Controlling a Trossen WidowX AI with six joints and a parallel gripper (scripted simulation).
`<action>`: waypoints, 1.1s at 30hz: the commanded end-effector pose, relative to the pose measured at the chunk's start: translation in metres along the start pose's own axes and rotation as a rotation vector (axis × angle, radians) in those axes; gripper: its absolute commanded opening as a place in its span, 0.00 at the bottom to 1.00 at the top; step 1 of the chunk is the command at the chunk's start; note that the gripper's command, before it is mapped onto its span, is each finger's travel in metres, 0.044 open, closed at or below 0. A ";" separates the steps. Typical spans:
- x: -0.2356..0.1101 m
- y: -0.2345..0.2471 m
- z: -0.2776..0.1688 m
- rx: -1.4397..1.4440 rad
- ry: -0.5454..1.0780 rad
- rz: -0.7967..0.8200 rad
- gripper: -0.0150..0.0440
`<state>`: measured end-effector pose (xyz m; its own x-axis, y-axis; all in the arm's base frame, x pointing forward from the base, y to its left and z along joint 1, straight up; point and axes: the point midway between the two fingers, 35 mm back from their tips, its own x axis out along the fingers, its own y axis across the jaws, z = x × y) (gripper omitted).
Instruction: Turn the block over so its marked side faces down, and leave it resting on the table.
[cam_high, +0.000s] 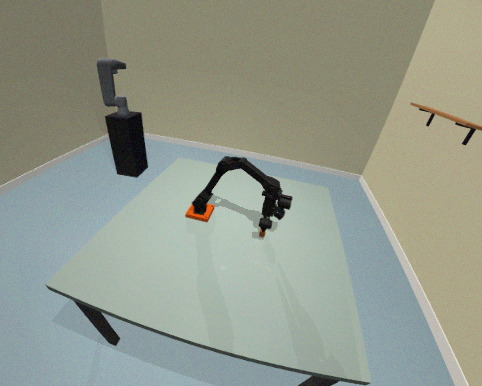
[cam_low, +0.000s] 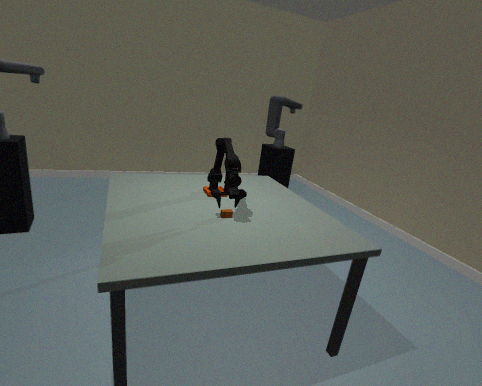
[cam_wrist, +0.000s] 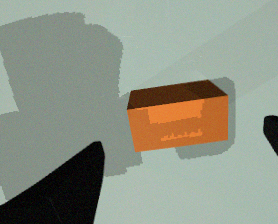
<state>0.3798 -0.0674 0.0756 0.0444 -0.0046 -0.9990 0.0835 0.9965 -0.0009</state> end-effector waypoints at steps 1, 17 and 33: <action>0.007 0.000 -0.002 0.003 0.007 -0.004 1.00; 0.033 0.000 -0.002 0.003 0.007 -0.004 1.00; 0.033 0.000 -0.002 0.003 0.007 -0.004 0.63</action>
<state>0.3797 -0.0675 0.0439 0.0398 -0.0050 -0.9992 0.0842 0.9964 -0.0017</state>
